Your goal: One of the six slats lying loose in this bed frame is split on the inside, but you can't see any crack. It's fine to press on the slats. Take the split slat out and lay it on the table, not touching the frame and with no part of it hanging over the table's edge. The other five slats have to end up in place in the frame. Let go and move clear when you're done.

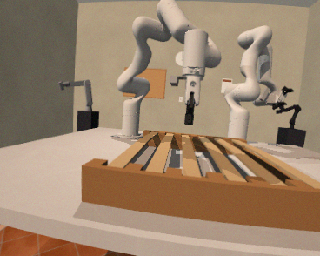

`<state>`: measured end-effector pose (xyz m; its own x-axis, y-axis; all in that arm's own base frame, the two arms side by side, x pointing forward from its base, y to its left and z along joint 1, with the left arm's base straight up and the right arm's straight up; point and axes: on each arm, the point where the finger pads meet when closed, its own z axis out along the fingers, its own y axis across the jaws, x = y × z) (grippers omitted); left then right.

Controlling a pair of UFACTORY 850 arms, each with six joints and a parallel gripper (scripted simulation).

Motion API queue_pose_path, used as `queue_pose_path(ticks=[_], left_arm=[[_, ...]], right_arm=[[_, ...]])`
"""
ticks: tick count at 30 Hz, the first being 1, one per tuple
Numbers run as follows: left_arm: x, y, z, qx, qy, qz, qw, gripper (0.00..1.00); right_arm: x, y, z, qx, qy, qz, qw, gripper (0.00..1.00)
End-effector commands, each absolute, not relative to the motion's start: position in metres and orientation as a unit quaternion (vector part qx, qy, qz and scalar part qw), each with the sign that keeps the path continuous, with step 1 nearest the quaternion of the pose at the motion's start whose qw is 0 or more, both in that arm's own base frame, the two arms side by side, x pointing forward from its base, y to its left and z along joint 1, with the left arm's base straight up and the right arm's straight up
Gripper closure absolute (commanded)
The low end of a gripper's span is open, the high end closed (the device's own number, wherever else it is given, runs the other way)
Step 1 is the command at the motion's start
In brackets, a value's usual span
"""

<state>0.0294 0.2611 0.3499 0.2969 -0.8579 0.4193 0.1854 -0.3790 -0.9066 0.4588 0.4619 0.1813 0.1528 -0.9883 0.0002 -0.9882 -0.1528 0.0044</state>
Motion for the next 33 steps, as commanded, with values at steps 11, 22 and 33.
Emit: queue_pose_path(ticks=[11,22,33], left_arm=[[0.029,0.261,0.35,-0.638,0.264,-0.531,0.491,0.0],[0.029,0.261,0.35,-0.638,0.264,-0.531,0.491,0.0],[0.029,0.261,0.35,-0.638,0.264,-0.531,0.491,0.0]], right_arm=[[0.46,0.464,0.153,0.759,-0.651,-0.001,0.001,1.0],[0.459,0.463,0.143,0.759,-0.651,-0.001,0.0,1.0],[0.459,0.463,0.143,0.759,-0.651,-0.001,0.0,1.0]])
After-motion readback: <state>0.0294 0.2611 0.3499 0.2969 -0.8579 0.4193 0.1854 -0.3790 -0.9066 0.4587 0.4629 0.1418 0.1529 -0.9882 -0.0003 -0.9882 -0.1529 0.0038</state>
